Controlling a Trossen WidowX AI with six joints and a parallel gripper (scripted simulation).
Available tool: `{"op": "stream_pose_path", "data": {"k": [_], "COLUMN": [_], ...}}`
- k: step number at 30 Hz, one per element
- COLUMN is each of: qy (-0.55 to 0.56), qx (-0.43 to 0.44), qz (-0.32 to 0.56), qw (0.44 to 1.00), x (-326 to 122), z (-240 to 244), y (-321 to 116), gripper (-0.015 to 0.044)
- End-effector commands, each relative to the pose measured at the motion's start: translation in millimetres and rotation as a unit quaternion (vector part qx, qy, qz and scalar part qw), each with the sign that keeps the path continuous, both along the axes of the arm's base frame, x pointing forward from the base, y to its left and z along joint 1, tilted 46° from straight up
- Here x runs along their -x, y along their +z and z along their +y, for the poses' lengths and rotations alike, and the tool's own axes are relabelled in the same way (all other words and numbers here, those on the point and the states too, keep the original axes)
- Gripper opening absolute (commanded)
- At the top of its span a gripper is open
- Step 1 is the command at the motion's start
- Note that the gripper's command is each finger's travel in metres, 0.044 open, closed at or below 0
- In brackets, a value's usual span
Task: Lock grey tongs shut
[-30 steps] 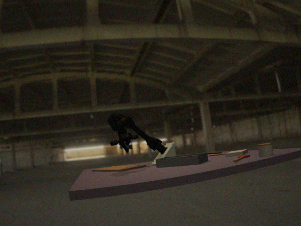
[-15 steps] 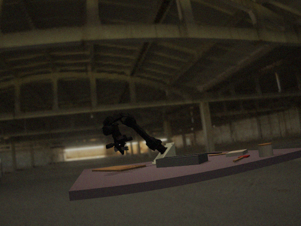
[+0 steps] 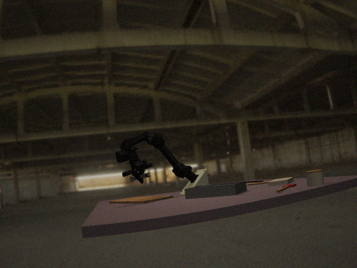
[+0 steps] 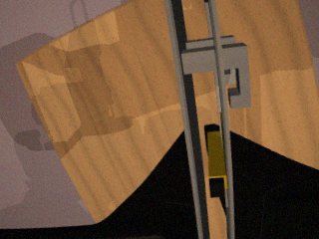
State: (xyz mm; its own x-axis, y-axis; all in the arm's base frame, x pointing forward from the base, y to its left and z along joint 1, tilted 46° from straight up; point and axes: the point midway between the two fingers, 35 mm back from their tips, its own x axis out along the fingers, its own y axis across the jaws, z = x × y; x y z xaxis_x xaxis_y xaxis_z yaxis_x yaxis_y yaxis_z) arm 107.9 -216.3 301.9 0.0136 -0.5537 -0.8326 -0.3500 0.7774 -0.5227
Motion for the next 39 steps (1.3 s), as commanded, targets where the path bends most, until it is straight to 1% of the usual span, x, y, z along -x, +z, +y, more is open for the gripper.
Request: {"op": "stream_pose_path", "data": {"k": [1, 20, 39], "qy": [0.019, 0.105, 0.18], "qx": [0.007, 0.056, 0.119], "qz": [0.004, 0.059, 0.16], "qw": [1.0, 0.991, 0.963], "x": [14.1, 70.2, 110.5], "z": [1.0, 9.8, 31.4], "y": [4.4, 21.9, 39.1], "gripper": [-0.015, -0.015, -0.015]}}
